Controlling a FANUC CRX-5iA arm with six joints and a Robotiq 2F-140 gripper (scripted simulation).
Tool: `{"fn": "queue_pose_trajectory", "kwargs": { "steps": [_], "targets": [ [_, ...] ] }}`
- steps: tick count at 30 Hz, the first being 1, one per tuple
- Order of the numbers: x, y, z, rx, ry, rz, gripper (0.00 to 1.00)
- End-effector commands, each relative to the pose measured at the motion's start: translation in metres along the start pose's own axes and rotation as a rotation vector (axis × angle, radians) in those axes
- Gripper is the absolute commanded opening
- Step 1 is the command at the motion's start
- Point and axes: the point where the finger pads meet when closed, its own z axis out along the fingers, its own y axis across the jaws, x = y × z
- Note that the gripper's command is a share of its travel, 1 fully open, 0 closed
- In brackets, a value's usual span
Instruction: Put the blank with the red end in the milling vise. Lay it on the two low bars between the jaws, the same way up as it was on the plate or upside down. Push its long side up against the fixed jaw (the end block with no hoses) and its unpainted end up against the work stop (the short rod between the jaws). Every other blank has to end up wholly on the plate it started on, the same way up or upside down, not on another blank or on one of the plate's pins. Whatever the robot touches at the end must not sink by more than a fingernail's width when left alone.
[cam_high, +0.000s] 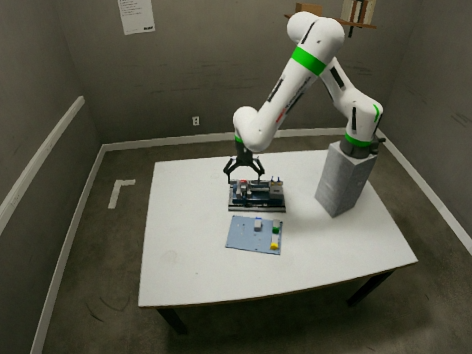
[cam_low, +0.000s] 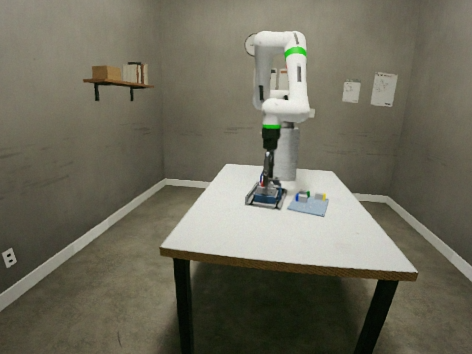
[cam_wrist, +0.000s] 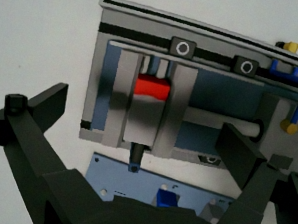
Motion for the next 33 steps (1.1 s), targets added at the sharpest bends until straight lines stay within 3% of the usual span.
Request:
{"fn": "queue_pose_trajectory", "kwargs": {
  "steps": [1, 33],
  "targets": [
    [-0.0001, -0.0008, -0.0009, 0.002, 0.000, 0.000, 1.00],
    [-0.0001, -0.0009, -0.0066, 0.002, 0.000, 0.000, 1.00]
  ]
}}
